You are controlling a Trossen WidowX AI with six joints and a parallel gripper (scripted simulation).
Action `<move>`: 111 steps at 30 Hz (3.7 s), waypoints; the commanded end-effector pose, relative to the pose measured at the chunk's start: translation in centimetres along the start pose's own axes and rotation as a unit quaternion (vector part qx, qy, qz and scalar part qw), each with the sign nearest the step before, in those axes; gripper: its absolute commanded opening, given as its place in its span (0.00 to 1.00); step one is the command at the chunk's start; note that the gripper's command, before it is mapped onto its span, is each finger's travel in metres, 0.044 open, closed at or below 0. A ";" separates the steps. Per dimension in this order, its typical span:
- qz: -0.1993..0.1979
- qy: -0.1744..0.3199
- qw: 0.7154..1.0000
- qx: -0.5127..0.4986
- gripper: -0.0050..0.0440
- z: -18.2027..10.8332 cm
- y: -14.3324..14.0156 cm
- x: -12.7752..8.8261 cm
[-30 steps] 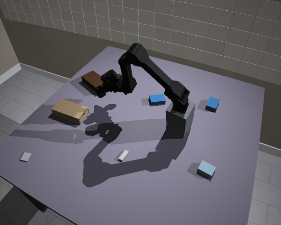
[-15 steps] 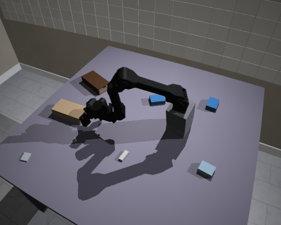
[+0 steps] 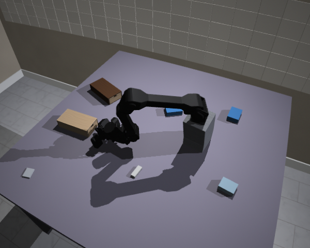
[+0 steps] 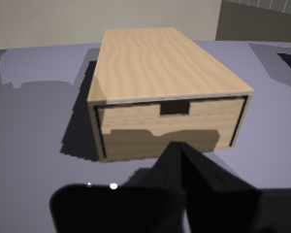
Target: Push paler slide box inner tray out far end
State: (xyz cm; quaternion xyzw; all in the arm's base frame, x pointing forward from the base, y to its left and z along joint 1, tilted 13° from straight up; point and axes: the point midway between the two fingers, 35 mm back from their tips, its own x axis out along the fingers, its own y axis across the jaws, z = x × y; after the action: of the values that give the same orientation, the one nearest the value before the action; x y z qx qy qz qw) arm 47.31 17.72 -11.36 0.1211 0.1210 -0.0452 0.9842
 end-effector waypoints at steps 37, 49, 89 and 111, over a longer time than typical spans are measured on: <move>0.001 -0.007 1.000 0.004 0.00 -0.1 0.3 0.7; 0.001 -0.007 1.000 0.003 0.00 0.2 0.5 1.9; 0.003 -0.012 1.000 0.009 0.00 1.5 1.0 0.0; 0.004 0.122 0.993 0.008 0.00 4.5 -0.1 -4.0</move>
State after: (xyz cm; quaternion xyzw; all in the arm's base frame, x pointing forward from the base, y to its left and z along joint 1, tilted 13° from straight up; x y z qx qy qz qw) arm 44.61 16.50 -6.94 0.1298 0.2324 -0.0326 0.9634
